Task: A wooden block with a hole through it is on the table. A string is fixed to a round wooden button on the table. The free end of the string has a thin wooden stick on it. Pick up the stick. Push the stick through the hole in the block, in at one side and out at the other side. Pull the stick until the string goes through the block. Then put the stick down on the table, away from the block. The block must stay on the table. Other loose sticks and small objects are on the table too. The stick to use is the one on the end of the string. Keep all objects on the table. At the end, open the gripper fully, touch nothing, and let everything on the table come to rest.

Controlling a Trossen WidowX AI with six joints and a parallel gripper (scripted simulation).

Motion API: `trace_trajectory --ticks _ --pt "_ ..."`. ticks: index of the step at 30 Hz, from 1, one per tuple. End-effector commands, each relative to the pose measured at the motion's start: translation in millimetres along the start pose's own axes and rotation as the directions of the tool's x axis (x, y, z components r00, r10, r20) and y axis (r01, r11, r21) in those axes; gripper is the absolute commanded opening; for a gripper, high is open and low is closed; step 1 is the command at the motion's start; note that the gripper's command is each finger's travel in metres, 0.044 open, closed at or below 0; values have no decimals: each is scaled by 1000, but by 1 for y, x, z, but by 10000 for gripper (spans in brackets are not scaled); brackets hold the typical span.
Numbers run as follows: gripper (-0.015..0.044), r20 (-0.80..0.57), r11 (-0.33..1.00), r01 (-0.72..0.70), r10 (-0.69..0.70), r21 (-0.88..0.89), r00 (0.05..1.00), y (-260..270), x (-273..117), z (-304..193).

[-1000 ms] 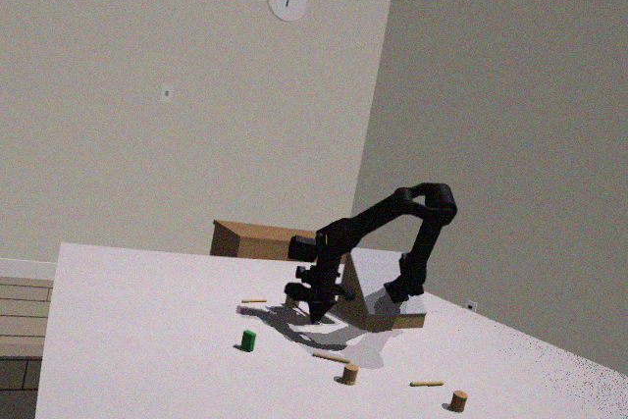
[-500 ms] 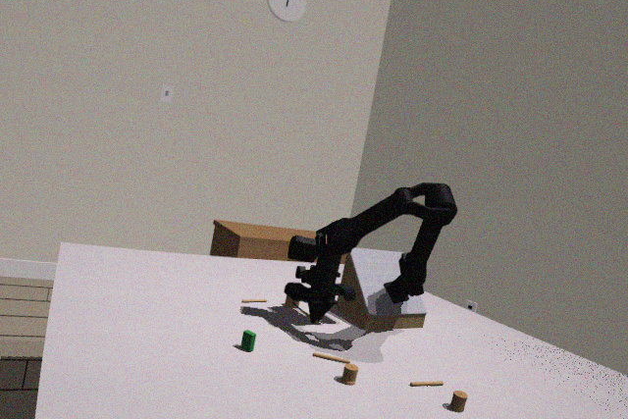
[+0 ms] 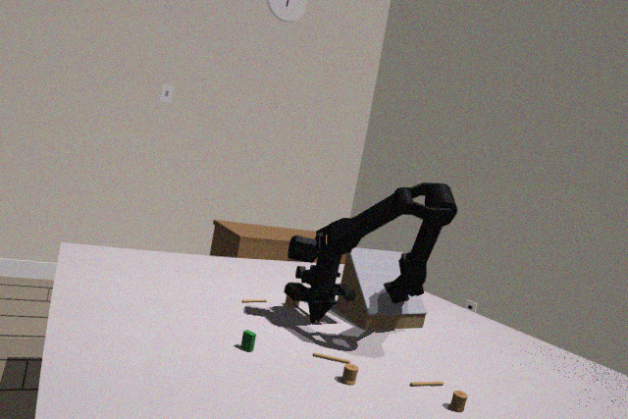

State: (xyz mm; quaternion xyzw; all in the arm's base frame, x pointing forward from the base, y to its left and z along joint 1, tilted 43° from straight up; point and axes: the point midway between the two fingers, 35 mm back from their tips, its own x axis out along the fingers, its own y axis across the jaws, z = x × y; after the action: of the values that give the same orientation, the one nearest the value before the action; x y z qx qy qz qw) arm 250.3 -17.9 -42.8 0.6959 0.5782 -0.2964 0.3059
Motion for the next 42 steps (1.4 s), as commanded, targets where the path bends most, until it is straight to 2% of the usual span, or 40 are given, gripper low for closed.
trace_trajectory --ticks 1,33,41,42 --pt "0 -15 1000 3 -3 -7 1000 0 3 -5" --pt "0 -15 1000 3 -3 -7 1000 0 3 -5" --pt "210 2 1000 -1 1 0 1000 2 -10 1" --pt "210 3 1000 -3 3 -1 1000 3 -22 3"
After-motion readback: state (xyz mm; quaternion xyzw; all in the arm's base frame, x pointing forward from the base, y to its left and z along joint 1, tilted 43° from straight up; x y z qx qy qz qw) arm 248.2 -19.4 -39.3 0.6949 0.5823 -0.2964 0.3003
